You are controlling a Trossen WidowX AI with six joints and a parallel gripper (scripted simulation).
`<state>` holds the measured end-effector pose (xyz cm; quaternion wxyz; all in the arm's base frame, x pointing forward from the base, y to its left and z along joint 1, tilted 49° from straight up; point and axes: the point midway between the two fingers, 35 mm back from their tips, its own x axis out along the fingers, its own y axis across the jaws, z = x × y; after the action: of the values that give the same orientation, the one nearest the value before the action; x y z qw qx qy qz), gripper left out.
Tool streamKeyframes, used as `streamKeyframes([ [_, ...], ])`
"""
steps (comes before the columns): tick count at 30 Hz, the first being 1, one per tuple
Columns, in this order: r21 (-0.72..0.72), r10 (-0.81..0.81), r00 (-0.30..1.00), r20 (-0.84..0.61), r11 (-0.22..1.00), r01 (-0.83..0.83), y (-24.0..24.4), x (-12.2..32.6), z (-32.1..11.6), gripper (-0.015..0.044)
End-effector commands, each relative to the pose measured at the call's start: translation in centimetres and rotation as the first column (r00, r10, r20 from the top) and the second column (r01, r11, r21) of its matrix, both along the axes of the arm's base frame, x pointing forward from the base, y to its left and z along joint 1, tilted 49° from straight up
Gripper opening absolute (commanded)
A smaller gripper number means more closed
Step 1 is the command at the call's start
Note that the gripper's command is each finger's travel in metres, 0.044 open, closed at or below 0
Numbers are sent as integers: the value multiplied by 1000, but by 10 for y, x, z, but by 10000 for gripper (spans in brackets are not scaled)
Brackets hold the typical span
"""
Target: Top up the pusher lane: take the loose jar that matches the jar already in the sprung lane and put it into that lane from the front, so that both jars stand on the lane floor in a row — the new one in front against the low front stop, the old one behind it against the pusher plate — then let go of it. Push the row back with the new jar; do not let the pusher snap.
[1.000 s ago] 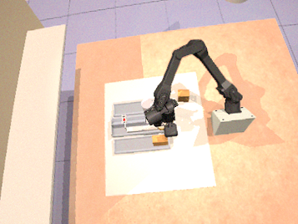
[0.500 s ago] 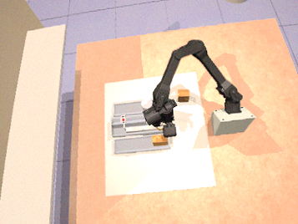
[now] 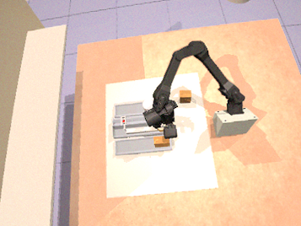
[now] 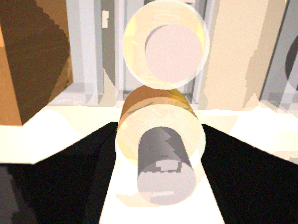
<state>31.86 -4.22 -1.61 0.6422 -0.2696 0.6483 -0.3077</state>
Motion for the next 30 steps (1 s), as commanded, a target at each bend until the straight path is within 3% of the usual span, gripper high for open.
streamKeyframes([
  [1,-3,6,1000,23,1000,-6,1,9,3,0],
  [30,-3,6,1000,24,1000,-6,1,19,5,0],
])
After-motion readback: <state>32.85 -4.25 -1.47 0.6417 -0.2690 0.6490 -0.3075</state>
